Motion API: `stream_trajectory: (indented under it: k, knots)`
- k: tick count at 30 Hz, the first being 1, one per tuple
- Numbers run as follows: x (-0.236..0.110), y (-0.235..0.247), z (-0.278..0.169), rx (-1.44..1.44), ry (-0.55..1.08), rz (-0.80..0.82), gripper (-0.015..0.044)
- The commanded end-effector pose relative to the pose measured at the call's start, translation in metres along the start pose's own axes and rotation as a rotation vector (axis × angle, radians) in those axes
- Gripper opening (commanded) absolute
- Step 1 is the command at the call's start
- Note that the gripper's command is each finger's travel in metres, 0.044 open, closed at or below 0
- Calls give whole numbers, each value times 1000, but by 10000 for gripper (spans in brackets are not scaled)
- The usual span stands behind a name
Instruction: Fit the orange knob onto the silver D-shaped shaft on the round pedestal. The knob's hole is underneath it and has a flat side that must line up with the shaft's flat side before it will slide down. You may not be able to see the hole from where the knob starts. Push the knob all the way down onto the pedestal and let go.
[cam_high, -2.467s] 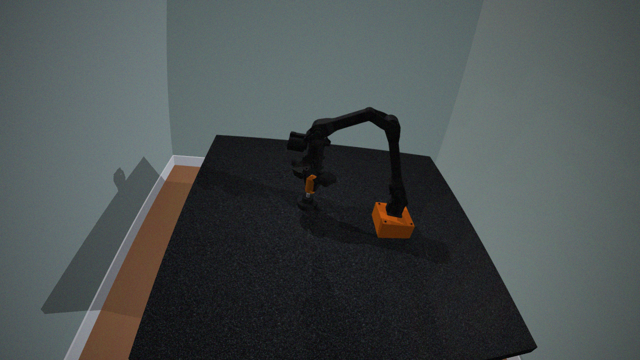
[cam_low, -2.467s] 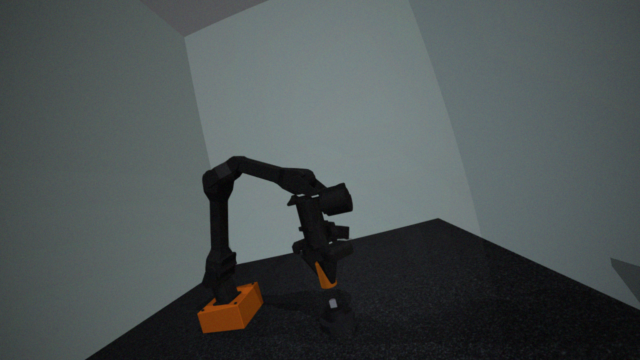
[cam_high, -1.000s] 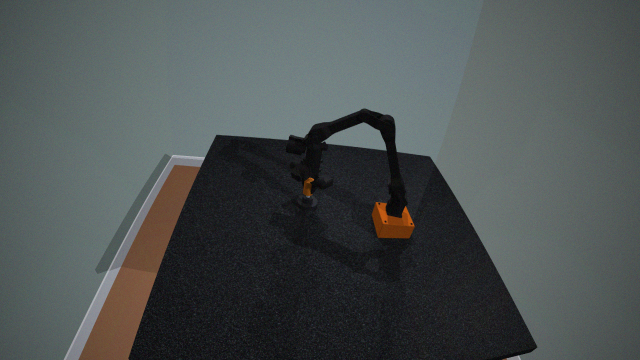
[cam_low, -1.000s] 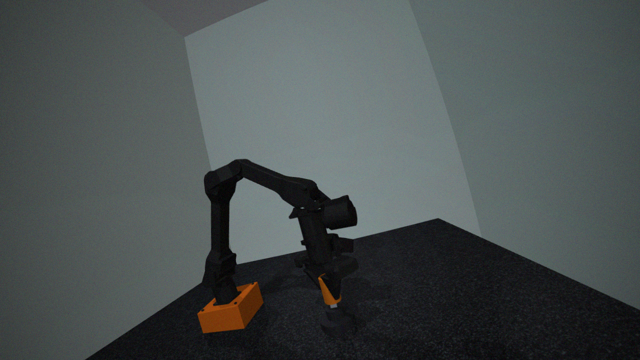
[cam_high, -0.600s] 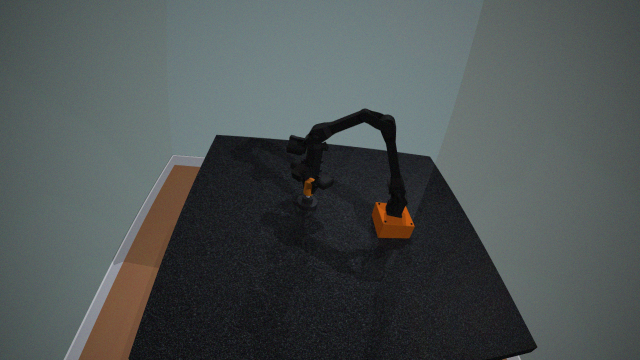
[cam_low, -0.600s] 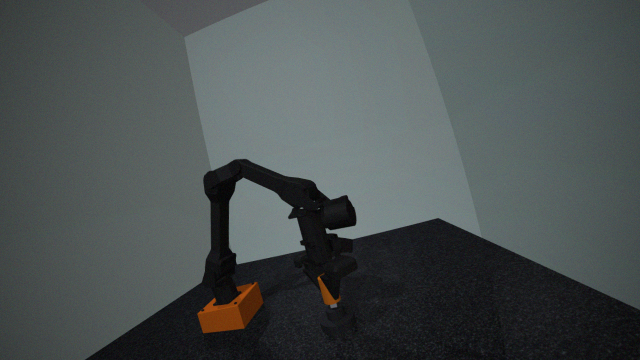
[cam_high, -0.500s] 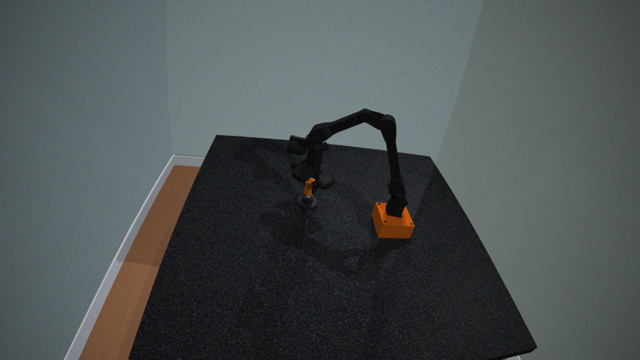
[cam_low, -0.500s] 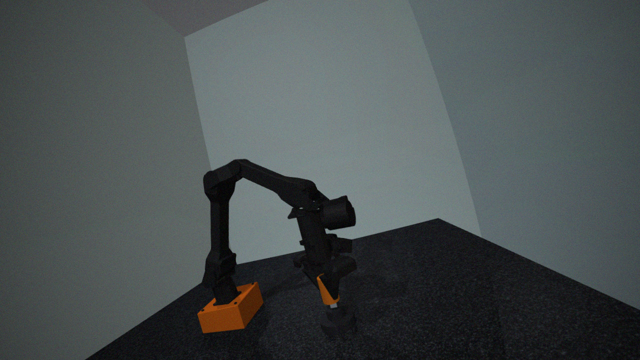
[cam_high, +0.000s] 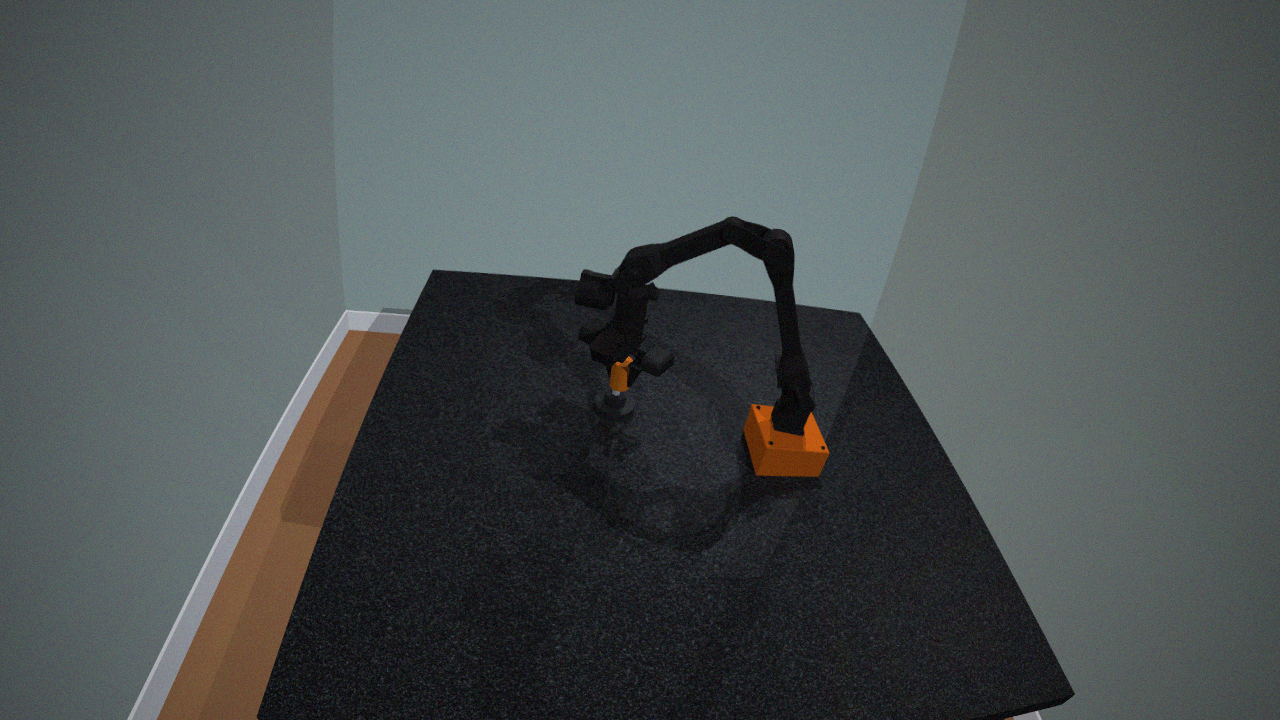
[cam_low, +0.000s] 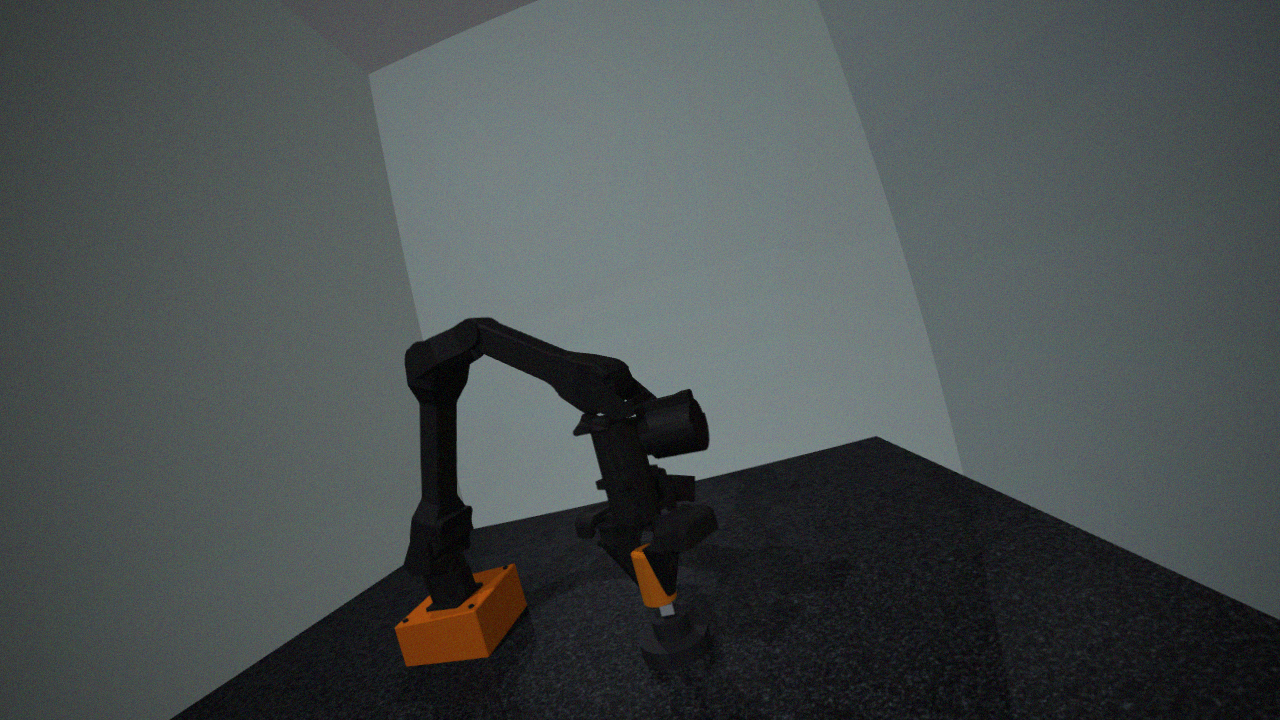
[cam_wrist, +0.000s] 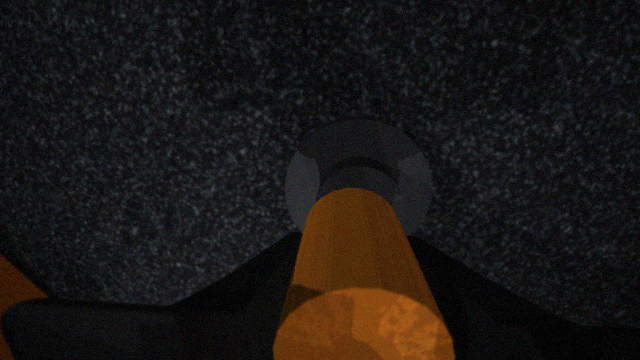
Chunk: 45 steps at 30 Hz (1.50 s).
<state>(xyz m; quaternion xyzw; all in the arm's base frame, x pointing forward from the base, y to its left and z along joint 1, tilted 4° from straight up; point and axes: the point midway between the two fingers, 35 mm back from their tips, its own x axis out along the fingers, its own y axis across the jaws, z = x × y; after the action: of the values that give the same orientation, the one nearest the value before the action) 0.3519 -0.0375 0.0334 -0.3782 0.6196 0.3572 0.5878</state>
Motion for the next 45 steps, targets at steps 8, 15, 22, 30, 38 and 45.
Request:
stream_trajectory:
  k: [8, 15, 22, 30, 38, 45]
  knots:
    - [0, -6, 1, -14, 1, -7, 0]
    - [3, -6, 2, -14, 1, -7, 0]
    - [1, -7, 2, -14, 1, -7, 0]
    - [-2, -5, 1, -100, 2, -7, 0]
    - [-2, -2, 0, -223, 2, -6, 0]
    - [-1, -2, 0, -223, 2, -6, 0]
